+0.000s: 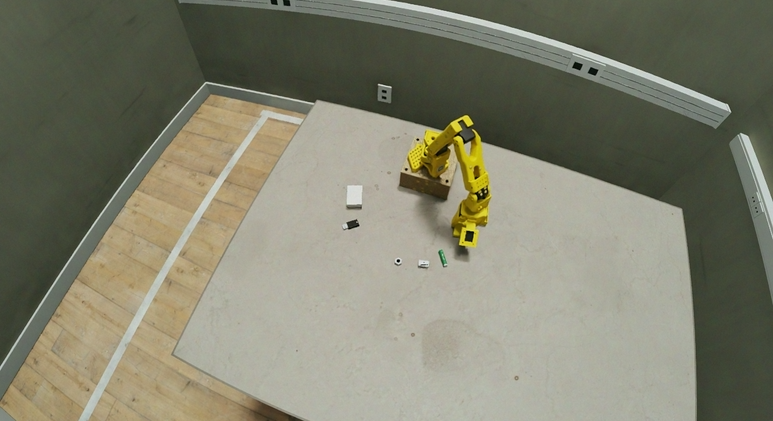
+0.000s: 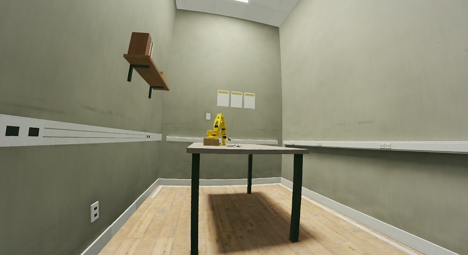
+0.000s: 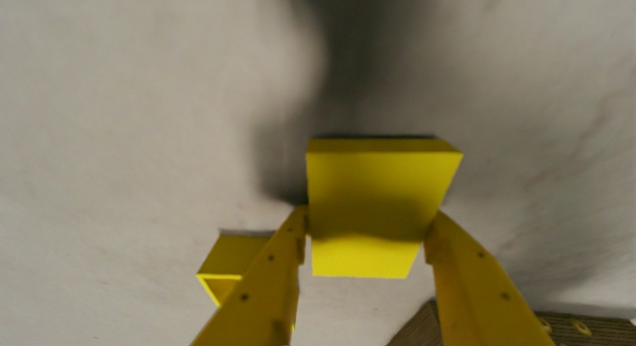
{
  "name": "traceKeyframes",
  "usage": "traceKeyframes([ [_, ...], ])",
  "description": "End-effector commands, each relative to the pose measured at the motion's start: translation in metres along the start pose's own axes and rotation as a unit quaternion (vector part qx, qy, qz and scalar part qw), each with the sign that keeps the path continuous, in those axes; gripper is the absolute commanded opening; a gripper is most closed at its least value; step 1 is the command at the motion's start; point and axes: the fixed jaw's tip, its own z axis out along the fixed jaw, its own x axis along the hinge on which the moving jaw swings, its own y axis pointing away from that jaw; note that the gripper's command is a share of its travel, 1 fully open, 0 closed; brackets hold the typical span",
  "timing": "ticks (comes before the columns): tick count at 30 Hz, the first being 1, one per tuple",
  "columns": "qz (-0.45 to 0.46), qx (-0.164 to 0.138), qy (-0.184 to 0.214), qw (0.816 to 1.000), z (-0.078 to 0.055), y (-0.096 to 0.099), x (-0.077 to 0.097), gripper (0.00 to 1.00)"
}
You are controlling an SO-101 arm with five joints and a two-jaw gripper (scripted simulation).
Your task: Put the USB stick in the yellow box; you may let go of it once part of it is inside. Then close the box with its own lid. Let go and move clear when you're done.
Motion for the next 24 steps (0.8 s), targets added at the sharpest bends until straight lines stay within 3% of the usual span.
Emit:
traceKeyframes([
  [1, -0.001, 0.008, 0.008, 1.000, 0.0055, -0.0054, 0.0034, 0.25],
  [24, -0.001, 0.008, 0.008, 1.000, 0.0055, -0.0054, 0.0034, 0.27],
])
